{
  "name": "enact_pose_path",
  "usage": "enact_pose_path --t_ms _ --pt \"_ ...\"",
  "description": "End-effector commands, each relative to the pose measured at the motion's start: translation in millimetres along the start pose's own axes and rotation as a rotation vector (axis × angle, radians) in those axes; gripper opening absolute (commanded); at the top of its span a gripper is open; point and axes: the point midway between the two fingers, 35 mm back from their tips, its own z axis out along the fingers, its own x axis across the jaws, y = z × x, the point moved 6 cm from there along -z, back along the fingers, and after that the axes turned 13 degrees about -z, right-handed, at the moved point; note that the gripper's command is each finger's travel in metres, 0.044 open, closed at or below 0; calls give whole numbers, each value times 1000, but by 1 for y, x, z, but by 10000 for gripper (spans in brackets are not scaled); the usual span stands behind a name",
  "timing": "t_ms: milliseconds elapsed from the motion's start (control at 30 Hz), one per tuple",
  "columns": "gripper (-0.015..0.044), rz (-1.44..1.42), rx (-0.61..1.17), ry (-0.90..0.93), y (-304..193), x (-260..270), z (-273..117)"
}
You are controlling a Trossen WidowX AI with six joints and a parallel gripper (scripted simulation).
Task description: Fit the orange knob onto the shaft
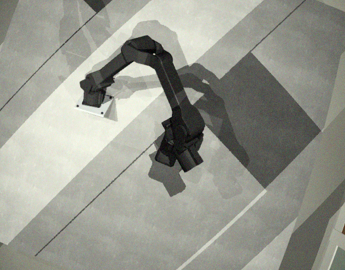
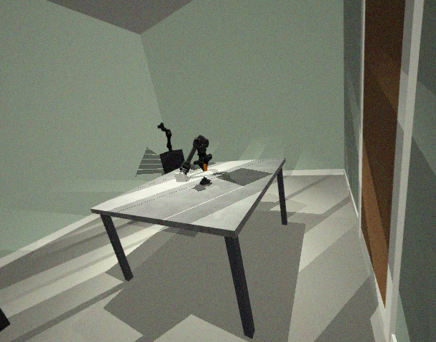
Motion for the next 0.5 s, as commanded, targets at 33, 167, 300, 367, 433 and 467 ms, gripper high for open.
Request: enact_pose_path --t_ms 33,167,300,367,433,467 --pt "0 -3 -2 -5 0 -15 2" --pt "0 0 3 0 -1 -27 8" --pt "0 3 7 4 -3 -39 13" --pt "0 4 8 5 -3 -41 14" --pt "0 4 8 5 -3 -41 16" --pt "0 4 8 5 -3 -41 17"
